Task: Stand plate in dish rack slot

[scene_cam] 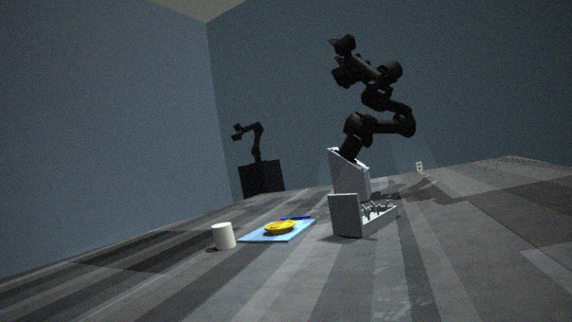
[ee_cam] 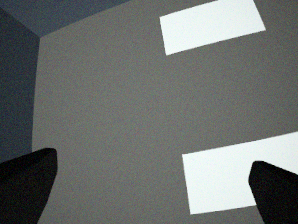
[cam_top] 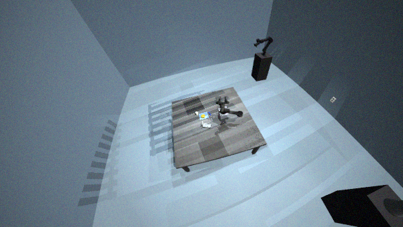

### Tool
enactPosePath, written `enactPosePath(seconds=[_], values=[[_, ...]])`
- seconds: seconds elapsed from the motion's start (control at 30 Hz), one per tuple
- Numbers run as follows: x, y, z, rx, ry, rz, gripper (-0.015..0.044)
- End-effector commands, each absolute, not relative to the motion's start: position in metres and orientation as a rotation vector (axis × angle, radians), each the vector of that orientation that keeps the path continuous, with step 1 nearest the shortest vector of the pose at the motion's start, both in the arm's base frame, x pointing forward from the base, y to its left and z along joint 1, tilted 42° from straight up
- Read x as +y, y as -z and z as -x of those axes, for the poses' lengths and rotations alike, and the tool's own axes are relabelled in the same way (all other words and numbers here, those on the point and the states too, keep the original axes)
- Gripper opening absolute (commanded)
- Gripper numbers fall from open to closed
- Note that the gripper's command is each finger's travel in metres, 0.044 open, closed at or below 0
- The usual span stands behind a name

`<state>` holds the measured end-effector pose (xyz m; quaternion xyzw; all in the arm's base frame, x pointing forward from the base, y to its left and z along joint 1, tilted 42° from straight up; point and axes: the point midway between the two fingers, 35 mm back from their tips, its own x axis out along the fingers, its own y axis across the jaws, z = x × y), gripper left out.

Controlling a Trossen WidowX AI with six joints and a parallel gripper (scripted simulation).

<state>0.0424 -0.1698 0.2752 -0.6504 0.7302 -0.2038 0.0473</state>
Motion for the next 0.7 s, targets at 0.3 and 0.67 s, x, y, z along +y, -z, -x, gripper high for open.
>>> enactPosePath(seconds=[0.3,0.67], values=[[-0.173,-0.285,-0.067,2.32,0.373,2.232,0.04],[-0.181,-0.295,-0.103,2.433,-0.054,2.526,0.04]])
